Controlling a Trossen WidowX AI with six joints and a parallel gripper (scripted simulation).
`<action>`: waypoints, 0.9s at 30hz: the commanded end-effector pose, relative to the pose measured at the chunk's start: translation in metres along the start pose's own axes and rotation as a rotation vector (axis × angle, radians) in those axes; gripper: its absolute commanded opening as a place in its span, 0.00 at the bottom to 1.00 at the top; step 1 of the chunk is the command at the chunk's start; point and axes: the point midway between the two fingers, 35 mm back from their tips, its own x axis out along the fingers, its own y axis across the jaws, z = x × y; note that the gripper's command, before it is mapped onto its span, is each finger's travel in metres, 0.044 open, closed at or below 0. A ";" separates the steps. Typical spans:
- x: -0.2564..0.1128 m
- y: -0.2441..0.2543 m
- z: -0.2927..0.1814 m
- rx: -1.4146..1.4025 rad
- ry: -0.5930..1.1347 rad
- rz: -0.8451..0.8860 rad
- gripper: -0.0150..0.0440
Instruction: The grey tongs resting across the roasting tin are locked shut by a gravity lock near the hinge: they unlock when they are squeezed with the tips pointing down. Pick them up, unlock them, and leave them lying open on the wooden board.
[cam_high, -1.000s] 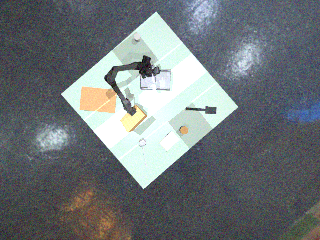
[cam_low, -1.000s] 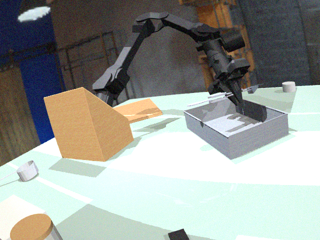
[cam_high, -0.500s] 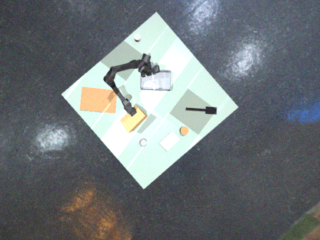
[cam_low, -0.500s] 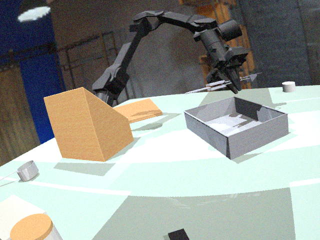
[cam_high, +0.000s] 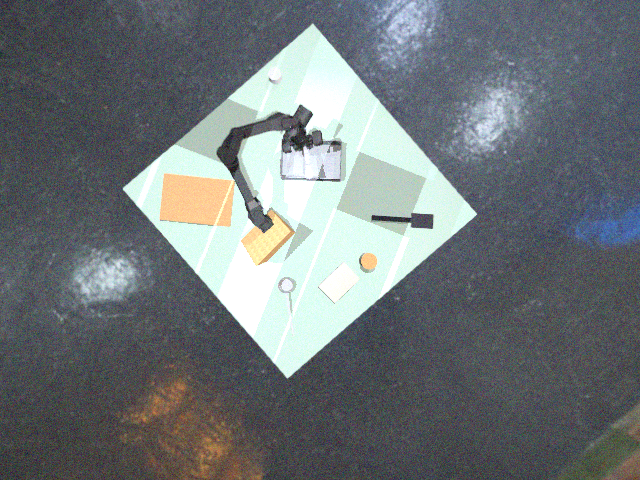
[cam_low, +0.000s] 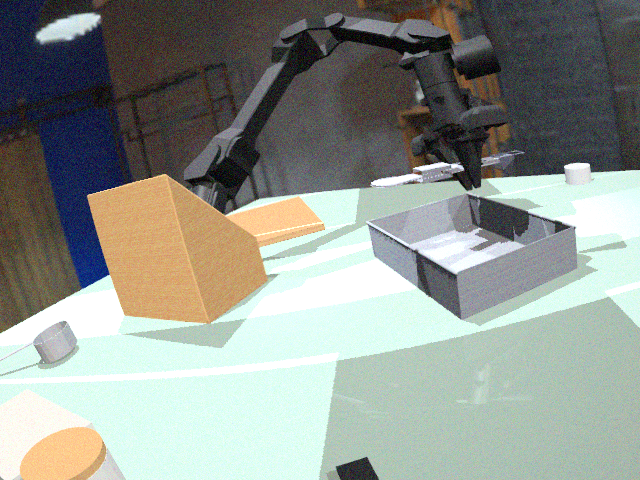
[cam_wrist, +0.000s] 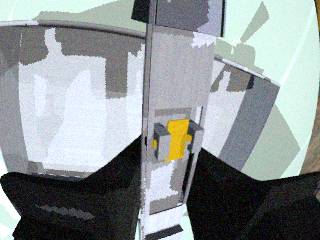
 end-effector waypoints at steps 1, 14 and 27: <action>-0.002 -0.003 0.002 0.000 -0.010 0.070 0.00; -0.005 -0.003 0.005 0.013 -0.052 0.262 0.00; -0.006 0.018 0.017 -0.029 -0.032 0.255 0.00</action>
